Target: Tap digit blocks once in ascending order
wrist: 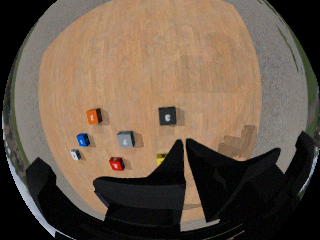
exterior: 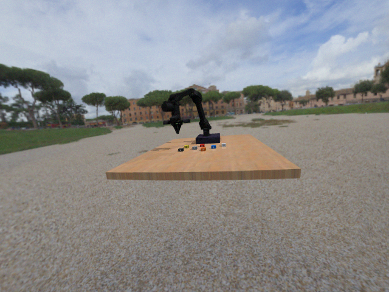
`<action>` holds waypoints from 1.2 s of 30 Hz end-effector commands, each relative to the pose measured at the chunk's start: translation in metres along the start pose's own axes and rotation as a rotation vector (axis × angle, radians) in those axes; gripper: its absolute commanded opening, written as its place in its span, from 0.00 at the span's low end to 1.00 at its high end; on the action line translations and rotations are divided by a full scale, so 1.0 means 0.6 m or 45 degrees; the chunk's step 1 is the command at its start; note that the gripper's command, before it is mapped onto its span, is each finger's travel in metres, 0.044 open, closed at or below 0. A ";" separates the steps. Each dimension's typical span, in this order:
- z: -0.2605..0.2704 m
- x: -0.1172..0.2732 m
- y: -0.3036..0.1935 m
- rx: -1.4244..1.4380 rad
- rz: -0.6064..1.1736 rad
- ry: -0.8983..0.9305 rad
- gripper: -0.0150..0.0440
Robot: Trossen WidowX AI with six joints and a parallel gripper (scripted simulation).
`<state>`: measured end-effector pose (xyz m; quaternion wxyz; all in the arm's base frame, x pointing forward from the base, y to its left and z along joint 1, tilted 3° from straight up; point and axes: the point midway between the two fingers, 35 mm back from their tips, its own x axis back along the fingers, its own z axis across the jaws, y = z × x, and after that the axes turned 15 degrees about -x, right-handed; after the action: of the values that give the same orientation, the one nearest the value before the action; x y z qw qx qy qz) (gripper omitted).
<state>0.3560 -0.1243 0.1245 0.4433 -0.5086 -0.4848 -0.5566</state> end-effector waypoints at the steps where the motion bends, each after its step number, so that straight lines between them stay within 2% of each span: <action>1: 0.022 0.001 -0.006 0.003 0.029 0.012 0.29; 9: 0.244 0.008 -0.067 0.002 0.038 0.022 0.29; 19: 0.439 0.016 -0.243 0.001 0.045 0.035 0.29; 23: 0.475 0.017 -0.315 0.000 0.047 0.041 0.29; 28: 0.477 0.012 -0.318 0.000 0.047 0.041 0.29; 33: 0.482 -0.101 -0.321 0.000 0.047 0.041 0.29; 36: 0.480 -0.118 -0.323 0.000 0.047 0.041 0.29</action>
<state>0.2103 0.1887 0.0517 0.4637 -0.5098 -0.4678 -0.5534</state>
